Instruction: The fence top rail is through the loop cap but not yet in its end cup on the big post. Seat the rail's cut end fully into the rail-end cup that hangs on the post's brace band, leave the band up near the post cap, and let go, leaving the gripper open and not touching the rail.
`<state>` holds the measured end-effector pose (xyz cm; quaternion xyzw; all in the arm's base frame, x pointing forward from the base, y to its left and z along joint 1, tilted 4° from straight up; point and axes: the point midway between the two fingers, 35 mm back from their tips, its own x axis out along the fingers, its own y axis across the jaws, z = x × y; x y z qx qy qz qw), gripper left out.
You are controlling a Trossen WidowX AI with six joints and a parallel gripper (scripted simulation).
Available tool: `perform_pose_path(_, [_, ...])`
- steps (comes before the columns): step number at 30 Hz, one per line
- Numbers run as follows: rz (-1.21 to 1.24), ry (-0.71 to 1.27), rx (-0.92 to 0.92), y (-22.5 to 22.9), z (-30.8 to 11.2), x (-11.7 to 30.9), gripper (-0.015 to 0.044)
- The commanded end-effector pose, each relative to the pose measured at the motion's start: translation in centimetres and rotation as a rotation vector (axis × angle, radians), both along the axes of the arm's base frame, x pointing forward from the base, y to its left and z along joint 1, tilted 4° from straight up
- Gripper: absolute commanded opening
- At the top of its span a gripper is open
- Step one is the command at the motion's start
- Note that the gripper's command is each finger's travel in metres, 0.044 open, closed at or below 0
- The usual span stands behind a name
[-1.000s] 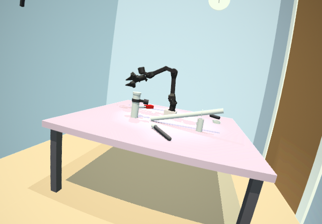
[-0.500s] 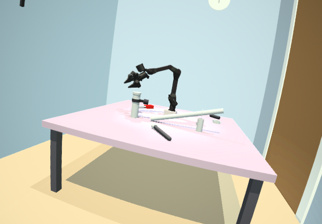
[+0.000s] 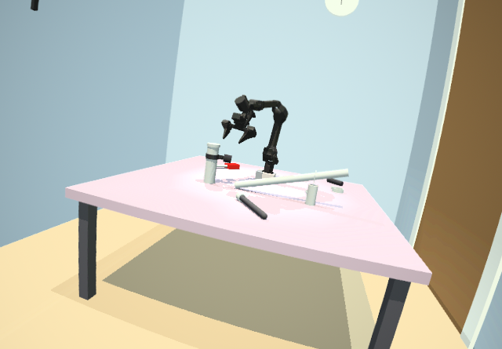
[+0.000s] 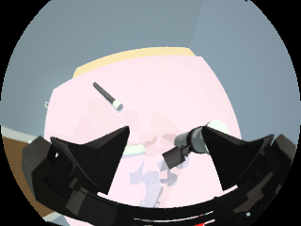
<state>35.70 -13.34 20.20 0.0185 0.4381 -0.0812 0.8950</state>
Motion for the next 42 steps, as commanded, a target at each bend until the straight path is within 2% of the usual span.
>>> perform_pose_path(1, [0.088, 0.048, 0.048, 6.0, 0.8, -0.4, 0.0440])
perform_pose_path(6, [0.211, 0.135, 0.099, 13.2, 1.3, -2.4, 0.0440])
perform_pose_path(12, [0.236, 0.148, 0.098, 14.0, 1.4, -2.7, 0.0440])
perform_pose_path(16, [0.372, 0.167, 0.015, 12.4, 1.0, -2.7, 0.0440])
perform_pose_path(25, [0.925, 0.194, -0.297, 6.3, -0.4, -3.5, 0.0440])
perform_pose_path(34, [1.460, 0.126, -0.627, 0.4, -1.5, -5.5, 0.0440])
perform_pose_path(42, [1.723, 0.054, -0.840, -2.9, -1.9, -7.1, 0.0440])
